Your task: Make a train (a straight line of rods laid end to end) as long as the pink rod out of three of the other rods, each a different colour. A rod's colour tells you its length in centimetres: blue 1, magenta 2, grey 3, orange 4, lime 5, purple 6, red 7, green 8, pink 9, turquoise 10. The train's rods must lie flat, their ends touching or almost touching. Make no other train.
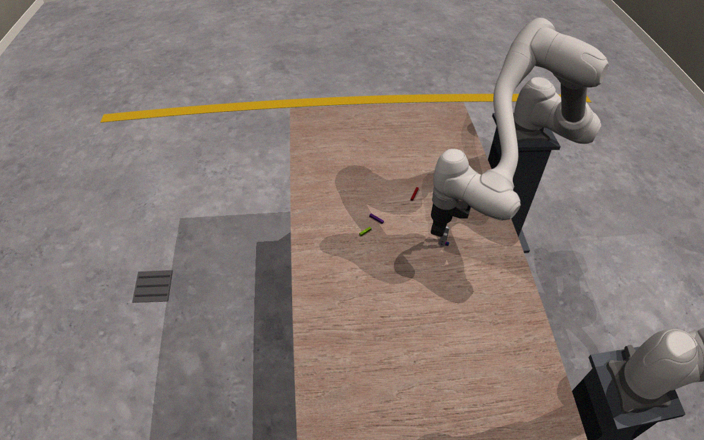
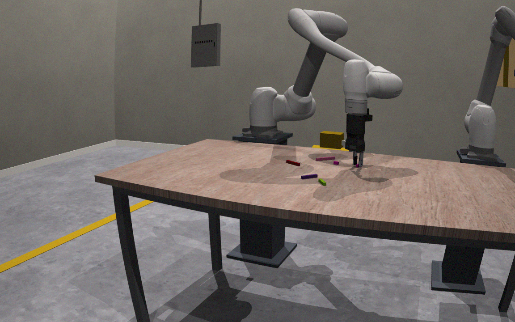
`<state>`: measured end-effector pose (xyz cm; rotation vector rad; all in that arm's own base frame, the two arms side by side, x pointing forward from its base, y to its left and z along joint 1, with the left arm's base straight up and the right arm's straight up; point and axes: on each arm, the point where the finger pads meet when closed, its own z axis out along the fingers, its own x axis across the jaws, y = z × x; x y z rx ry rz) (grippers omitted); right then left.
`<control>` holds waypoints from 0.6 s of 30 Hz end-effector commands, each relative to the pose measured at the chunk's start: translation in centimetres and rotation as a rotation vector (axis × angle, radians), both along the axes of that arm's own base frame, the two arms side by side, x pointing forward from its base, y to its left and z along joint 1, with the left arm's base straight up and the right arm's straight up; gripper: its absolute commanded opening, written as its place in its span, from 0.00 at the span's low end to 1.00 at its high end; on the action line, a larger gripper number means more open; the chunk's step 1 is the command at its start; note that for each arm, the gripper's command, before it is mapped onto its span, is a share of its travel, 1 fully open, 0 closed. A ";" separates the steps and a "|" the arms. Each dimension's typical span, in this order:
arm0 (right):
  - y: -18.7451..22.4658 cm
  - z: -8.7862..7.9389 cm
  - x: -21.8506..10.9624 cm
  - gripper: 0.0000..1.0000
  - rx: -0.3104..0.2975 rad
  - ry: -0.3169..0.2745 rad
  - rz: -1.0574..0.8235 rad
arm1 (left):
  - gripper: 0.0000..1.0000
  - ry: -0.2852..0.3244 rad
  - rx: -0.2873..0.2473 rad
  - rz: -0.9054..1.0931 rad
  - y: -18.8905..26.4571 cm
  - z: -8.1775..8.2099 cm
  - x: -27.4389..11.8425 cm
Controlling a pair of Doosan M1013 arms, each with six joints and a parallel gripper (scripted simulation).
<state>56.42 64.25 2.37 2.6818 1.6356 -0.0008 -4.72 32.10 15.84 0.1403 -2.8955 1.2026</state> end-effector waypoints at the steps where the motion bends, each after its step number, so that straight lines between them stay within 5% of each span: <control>1: 0.1 0.7 0.0 0.54 0.002 -0.001 0.000 | 1.00 0.000 0.001 0.000 0.0 0.0 0.0; 6: 0.1 1.7 0.0 0.54 0.002 -0.001 0.000 | 1.00 0.000 0.001 0.000 0.0 0.0 0.0; 18: 0.1 7.8 0.0 0.54 0.002 -0.001 0.000 | 1.00 0.000 0.001 0.000 0.0 0.0 0.0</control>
